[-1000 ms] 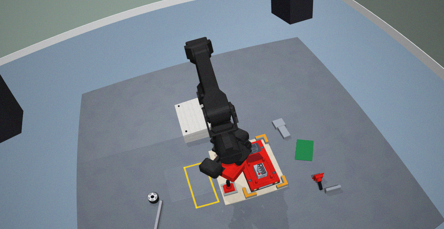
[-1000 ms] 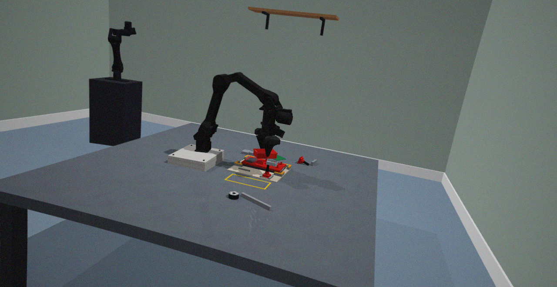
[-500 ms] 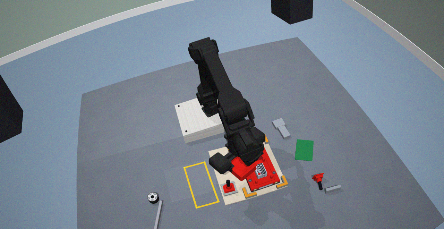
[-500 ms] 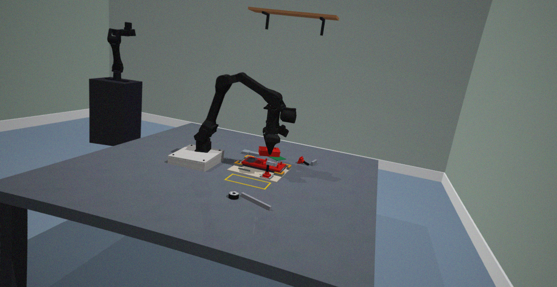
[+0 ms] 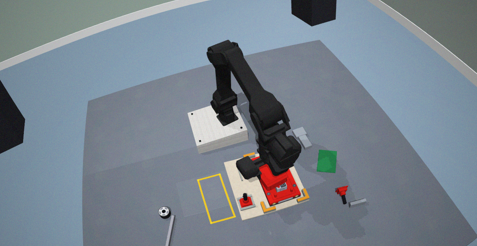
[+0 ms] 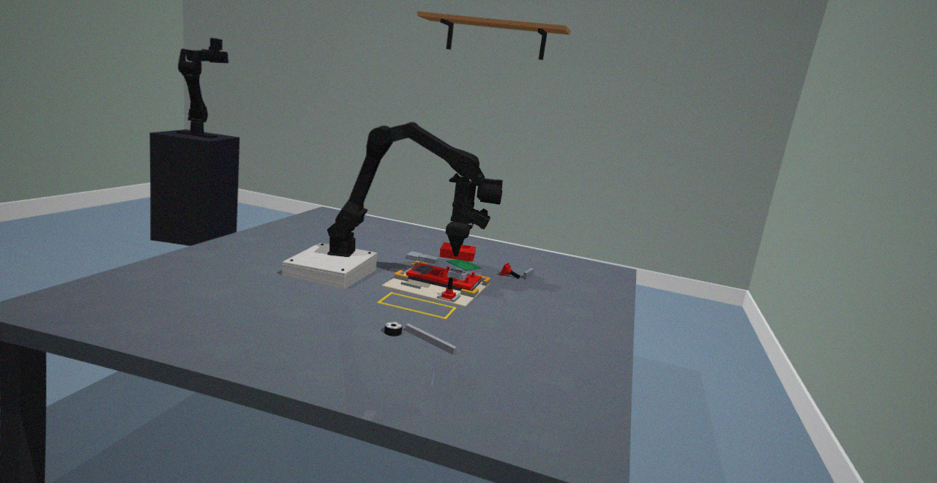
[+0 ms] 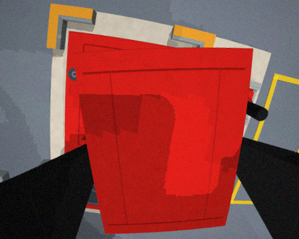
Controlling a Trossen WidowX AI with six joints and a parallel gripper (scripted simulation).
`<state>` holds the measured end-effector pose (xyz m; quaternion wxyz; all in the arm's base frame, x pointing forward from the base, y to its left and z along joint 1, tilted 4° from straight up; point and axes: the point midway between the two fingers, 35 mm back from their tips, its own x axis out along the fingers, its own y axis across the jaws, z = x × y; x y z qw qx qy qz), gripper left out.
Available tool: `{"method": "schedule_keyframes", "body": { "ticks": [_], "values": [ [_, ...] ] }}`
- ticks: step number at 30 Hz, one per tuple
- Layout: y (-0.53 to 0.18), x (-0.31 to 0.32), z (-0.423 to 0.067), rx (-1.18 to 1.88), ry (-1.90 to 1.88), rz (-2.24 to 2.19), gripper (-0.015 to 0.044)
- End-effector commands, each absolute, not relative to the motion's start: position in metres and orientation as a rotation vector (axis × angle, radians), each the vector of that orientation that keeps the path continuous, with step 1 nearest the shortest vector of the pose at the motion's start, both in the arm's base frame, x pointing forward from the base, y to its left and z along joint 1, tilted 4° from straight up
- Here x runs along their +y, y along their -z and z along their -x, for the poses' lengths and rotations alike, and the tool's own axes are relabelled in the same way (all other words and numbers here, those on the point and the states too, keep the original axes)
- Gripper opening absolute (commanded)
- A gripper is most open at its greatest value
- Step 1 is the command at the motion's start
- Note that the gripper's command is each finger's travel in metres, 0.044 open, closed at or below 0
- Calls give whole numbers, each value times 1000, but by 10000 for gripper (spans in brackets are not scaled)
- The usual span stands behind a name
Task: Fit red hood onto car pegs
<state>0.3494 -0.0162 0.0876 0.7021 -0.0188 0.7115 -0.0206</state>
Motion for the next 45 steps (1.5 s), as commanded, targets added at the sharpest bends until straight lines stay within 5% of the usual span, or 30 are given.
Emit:
{"method": "schedule_keyframes", "body": {
  "ticks": [1, 45],
  "values": [
    [-85, -4, -351, 1588, 99, -17, 0],
    [-34, 15, -352, 1580, 207, -123, 0]
  ]
}}
